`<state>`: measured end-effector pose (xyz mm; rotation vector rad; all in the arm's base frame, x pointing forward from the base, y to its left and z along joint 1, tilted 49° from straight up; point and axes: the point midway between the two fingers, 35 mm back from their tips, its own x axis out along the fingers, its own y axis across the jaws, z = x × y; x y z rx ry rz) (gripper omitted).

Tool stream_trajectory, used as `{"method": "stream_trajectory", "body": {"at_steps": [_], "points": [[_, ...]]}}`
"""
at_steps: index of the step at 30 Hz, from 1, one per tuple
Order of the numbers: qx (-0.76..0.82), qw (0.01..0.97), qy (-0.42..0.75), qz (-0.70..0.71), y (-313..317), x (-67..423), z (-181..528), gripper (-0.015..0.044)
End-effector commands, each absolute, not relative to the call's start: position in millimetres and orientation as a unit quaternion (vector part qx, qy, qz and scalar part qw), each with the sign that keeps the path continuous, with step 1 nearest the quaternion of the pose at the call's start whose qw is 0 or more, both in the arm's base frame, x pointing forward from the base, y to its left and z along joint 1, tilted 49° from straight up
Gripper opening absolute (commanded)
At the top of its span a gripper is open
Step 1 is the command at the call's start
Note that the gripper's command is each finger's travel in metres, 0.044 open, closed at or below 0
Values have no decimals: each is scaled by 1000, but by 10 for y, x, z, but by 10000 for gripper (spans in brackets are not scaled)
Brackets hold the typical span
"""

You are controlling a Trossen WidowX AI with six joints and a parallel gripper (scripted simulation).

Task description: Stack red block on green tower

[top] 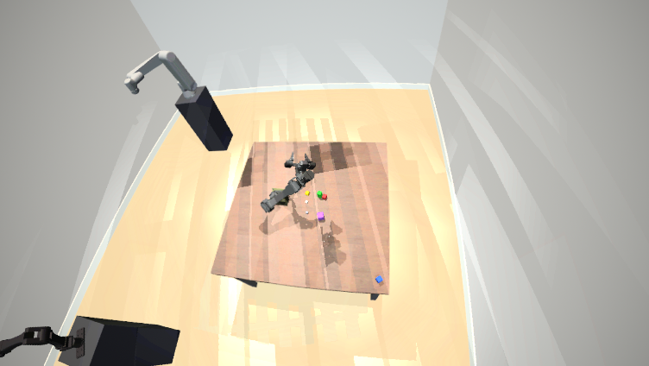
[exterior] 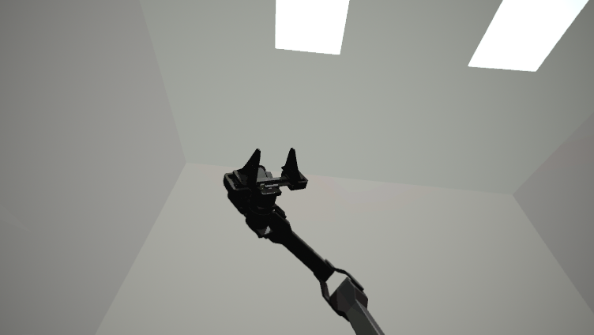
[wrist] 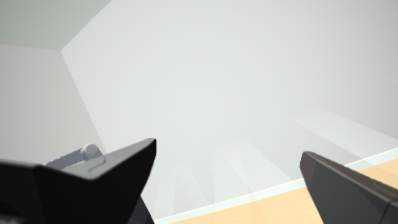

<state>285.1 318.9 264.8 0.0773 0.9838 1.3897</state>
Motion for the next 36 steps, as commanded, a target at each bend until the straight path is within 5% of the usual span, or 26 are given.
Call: {"method": "stream_trajectory", "body": {"at_steps": [1, 18, 36], "points": [[34, 660, 439, 609, 3183, 2866, 2624, 426], [10, 720, 691, 58, 1896, 3667, 546, 440], [-158, 668, 597, -415, 159, 3542, -331, 440]]}}
